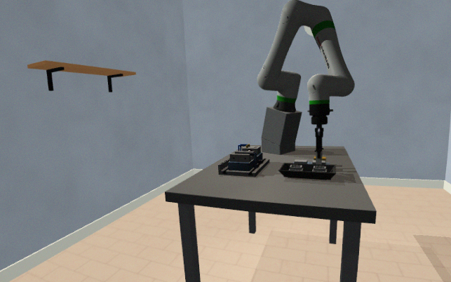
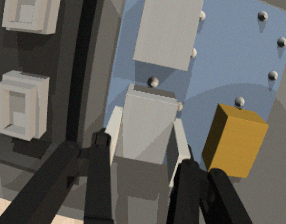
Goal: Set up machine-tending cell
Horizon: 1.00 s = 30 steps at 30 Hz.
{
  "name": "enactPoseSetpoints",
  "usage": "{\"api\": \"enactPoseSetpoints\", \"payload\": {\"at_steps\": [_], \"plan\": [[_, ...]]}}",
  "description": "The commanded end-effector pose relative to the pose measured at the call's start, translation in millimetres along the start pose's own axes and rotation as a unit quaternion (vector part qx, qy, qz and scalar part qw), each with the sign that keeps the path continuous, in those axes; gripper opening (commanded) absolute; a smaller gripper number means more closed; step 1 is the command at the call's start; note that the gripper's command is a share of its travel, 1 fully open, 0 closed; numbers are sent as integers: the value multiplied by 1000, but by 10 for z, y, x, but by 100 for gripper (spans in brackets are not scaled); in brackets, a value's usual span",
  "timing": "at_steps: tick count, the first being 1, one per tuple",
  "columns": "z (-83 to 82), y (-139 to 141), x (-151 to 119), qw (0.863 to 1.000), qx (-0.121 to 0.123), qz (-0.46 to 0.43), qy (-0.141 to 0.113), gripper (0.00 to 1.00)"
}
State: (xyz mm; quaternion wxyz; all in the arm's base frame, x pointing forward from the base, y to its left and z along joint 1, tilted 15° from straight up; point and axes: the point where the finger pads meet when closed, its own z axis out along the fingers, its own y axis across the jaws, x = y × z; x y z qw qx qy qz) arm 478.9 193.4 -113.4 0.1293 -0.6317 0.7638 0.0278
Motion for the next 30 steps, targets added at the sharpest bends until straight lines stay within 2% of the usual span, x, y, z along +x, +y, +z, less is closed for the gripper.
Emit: {"api": "enactPoseSetpoints", "payload": {"at_steps": [1,17,23,30], "plan": [[1,-1,0,1000,0,0,0,0],[-46,-1,0,1000,0,0,0,0],[-197,-1,0,1000,0,0,0,0],[-491,-1,0,1000,0,0,0,0]]}}
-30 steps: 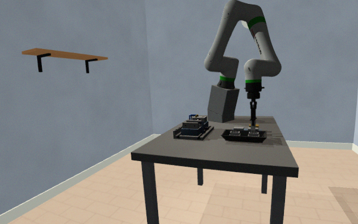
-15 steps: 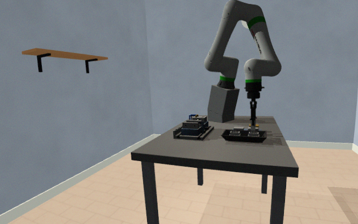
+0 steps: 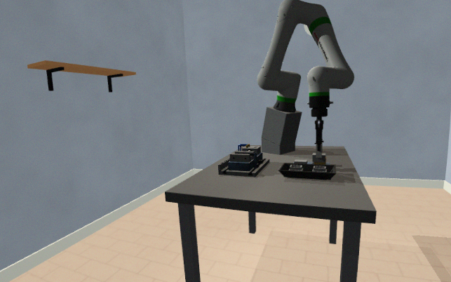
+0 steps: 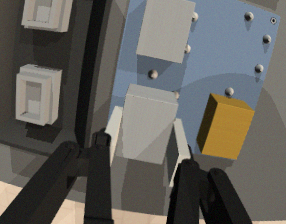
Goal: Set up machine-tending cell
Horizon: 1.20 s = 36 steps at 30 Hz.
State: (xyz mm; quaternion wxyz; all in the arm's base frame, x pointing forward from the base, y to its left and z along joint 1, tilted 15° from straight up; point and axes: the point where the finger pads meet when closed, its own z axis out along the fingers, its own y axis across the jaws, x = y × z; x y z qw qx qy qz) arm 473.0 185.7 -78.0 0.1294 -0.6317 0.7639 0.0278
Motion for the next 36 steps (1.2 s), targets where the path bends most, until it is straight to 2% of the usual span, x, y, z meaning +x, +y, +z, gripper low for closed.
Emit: {"api": "enactPoseSetpoints", "payload": {"at_steps": [1,2,12,17,30,32,34,36], "plan": [[-123,0,-1,1000,0,0,0,0],[-123,0,-1,1000,0,0,0,0],[-584,0,-1,1000,0,0,0,0],[-736,0,-1,1000,0,0,0,0],[-811,-12,15,1000,0,0,0,0],[-805,-78,107,1000,0,0,2,0],[-793,-221,321,1000,-1,-1,5,0],[-793,-221,321,1000,-1,-1,5,0]]}}
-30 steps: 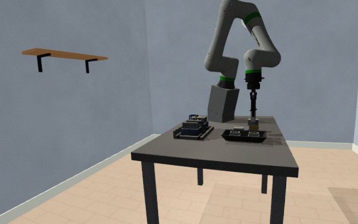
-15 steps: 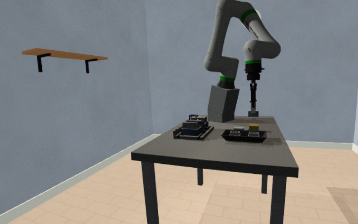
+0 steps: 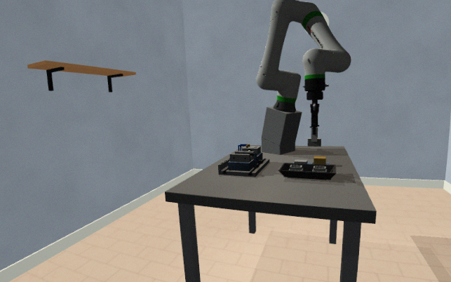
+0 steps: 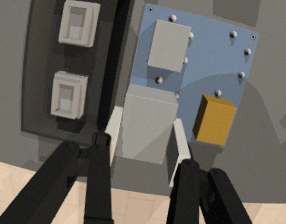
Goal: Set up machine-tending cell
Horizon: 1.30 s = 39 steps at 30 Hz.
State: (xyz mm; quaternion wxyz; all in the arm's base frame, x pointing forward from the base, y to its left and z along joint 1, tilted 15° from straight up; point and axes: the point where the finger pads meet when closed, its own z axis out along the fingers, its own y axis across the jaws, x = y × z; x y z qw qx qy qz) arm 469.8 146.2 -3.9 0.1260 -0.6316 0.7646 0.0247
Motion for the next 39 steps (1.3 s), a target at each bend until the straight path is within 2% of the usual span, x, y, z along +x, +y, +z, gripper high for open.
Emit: {"api": "enactPoseSetpoints", "payload": {"at_steps": [1,15,17,18,32,34,36,39], "plan": [[17,-179,267,1000,-2,-1,3,0],[49,-685,1459,1000,-7,-3,9,0],[49,-685,1459,1000,-7,-3,9,0],[50,-750,1708,1000,-7,-3,9,0],[37,-889,2933,1000,-5,-6,1,0],[37,-889,2933,1000,-5,-6,1,0],[29,-878,3262,1000,-2,-6,-2,0],[24,-861,3471,1000,0,-7,-4,0]]}}
